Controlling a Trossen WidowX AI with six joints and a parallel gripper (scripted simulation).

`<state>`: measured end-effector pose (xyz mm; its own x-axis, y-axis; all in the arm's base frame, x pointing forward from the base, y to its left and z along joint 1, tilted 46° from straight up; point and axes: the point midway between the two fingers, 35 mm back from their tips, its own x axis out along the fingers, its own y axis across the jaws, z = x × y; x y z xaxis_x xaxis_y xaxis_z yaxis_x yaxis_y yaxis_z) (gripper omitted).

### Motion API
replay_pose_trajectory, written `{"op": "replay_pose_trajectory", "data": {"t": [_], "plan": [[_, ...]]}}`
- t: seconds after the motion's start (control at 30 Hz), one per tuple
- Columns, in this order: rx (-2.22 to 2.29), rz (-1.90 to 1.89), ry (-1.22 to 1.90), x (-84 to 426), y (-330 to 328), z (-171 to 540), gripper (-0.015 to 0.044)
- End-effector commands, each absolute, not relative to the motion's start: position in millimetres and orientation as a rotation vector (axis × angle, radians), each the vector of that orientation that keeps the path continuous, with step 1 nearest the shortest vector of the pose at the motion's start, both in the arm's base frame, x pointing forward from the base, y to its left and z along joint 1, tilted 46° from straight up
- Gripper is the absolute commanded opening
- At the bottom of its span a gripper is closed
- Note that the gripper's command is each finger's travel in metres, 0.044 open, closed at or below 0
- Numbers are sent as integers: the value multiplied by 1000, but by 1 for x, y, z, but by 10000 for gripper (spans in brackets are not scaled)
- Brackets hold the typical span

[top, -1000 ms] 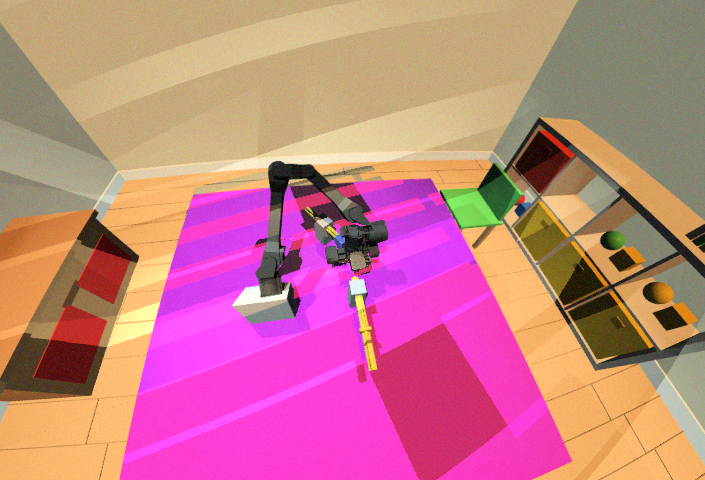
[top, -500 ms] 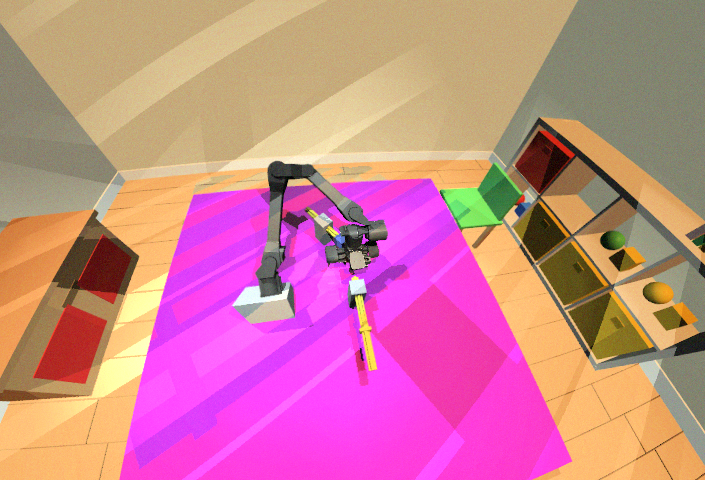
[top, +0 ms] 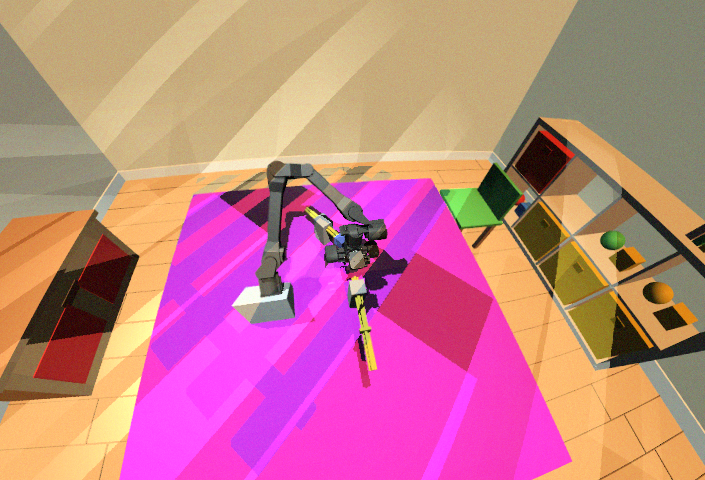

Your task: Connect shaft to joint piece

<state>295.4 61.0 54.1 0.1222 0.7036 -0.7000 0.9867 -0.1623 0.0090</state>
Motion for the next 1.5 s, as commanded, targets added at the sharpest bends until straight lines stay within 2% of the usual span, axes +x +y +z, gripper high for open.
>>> {"op": "replay_pose_trajectory", "data": {"t": [0.0, 0.1, 0.27, 0.37, 0.73, 1.47], "plan": [[1927, -777, 1630, 295, 61, 54, 0], [1927, -777, 1630, 295, 61, 54, 0], [1927, -777, 1630, 295, 61, 54, 131], [1927, -777, 1630, 295, 61, 54, 147], [1927, -777, 1630, 295, 61, 54, 436], [1948, -755, 1646, 292, 41, 73, 440]]}}
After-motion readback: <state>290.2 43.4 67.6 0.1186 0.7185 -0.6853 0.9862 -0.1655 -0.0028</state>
